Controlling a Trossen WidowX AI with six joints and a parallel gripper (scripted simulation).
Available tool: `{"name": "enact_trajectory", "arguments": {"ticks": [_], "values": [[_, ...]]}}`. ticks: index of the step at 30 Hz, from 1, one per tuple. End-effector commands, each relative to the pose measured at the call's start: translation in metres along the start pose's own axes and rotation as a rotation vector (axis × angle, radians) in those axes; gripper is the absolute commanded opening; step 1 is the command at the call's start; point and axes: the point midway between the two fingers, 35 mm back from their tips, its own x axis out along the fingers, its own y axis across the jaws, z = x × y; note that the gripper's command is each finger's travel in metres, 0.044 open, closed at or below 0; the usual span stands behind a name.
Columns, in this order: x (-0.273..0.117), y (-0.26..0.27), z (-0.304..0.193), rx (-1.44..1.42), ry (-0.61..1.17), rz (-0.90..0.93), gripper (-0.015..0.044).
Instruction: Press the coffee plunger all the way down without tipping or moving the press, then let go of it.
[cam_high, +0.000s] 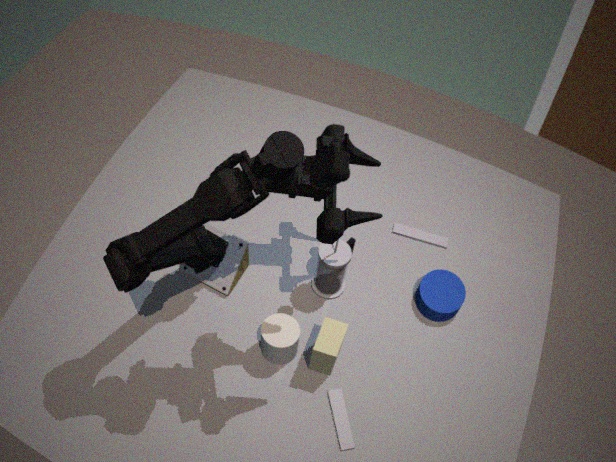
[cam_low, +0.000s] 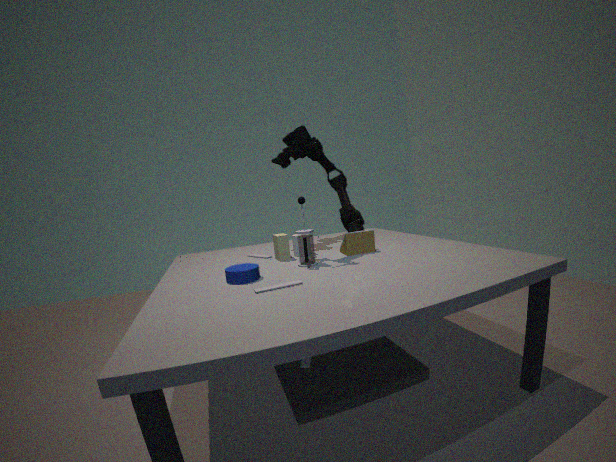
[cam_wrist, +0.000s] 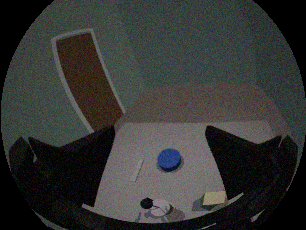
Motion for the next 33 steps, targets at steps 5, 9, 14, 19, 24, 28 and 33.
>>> {"name": "enact_trajectory", "arguments": {"ticks": [5,9,14,19,24,28,33], "values": [[-0.029,0.053,-0.109,-0.156,0.29,-0.182,0.044],[-0.041,0.057,-0.126,-0.222,0.297,-0.248,0.044],[-0.035,0.049,-0.151,-0.223,0.298,-0.243,0.044],[-0.027,0.04,-0.181,-0.226,0.299,-0.235,0.044],[-0.025,0.04,-0.181,-0.227,0.299,-0.234,0.044],[-0.02,0.04,-0.182,-0.226,0.3,-0.233,0.044],[-0.012,0.038,-0.184,-0.226,0.301,-0.233,0.044]]}}
